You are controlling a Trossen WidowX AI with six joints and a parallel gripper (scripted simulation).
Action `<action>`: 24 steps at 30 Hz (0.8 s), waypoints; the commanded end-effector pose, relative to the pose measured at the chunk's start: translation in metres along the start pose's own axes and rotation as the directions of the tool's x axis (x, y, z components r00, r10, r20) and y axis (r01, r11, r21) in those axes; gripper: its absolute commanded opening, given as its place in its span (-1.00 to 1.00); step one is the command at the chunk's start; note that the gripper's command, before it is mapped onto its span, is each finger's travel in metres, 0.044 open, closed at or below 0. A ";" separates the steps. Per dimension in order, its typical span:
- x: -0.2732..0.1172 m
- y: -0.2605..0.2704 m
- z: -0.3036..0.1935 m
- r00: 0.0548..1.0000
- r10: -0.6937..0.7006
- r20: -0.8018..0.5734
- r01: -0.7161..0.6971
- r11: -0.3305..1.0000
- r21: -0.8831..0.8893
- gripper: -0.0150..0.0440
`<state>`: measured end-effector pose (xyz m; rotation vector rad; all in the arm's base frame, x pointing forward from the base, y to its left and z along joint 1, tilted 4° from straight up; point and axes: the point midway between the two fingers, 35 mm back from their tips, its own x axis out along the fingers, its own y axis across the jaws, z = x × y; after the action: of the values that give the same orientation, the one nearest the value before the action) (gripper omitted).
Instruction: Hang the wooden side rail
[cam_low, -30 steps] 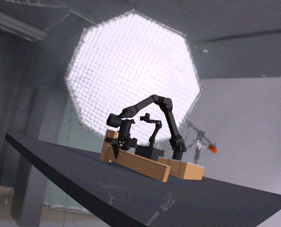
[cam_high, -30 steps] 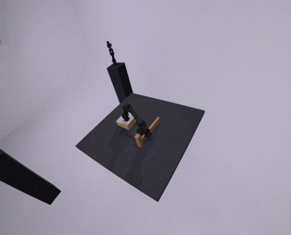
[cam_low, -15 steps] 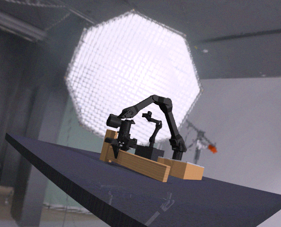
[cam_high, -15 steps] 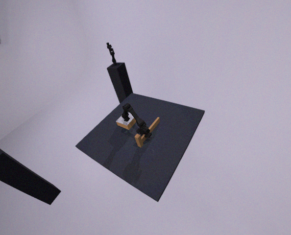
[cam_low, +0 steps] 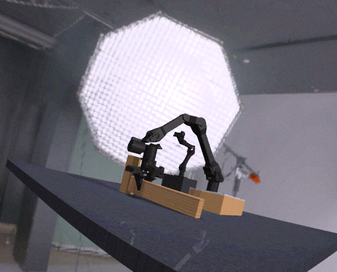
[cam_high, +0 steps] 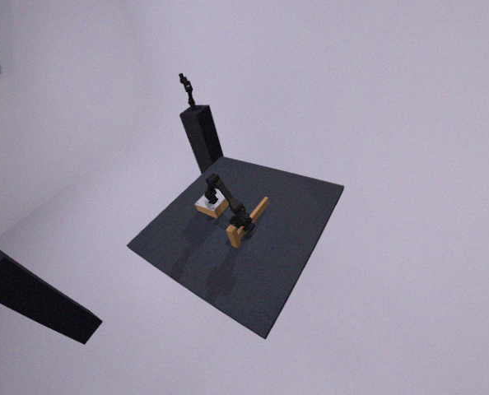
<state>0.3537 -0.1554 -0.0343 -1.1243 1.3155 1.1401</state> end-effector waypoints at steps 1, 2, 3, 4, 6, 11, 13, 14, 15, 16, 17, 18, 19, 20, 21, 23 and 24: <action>0.000 0.000 -0.001 1.000 -0.001 -0.006 0.001 1.000 0.001 -0.49; 0.000 0.000 -0.001 1.000 -0.001 -0.006 0.001 1.000 0.001 -0.49; 0.001 0.000 -0.001 1.000 -0.001 -0.006 0.001 1.000 0.001 -0.49; 0.001 0.000 -0.001 1.000 -0.001 -0.006 0.001 1.000 0.001 -0.49; 0.001 0.000 -0.001 1.000 -0.001 -0.006 0.001 1.000 0.001 -0.49; 0.002 0.000 -0.001 1.000 -0.001 -0.006 0.001 1.000 0.001 -0.49; 0.002 0.000 -0.001 1.000 -0.001 -0.006 0.001 1.000 0.001 -0.49; 0.002 0.000 -0.001 1.000 -0.001 -0.006 0.001 1.000 0.001 -0.49; 0.002 0.000 -0.001 1.000 -0.001 -0.006 0.001 1.000 0.001 -0.49; 0.003 0.000 -0.001 1.000 -0.001 -0.006 0.001 1.000 0.001 -0.49; 0.003 0.000 -0.001 1.000 -0.001 -0.006 0.001 1.000 0.001 -0.49; 0.003 0.000 -0.001 1.000 -0.001 -0.006 0.001 1.000 0.001 -0.49; 0.002 0.001 0.000 1.000 0.003 0.000 -0.003 1.000 0.000 -0.40; 0.002 0.001 0.000 1.000 0.003 0.000 -0.003 1.000 0.000 -0.31; 0.002 0.001 0.000 1.000 0.003 0.000 -0.003 1.000 0.000 -0.22; 0.002 0.001 0.000 1.000 0.003 0.000 -0.003 1.000 0.000 -0.05; 0.002 0.001 0.000 1.000 0.003 0.000 -0.003 1.000 0.000 0.04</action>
<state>0.3529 -0.1551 -0.0361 -1.1225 1.3170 1.1429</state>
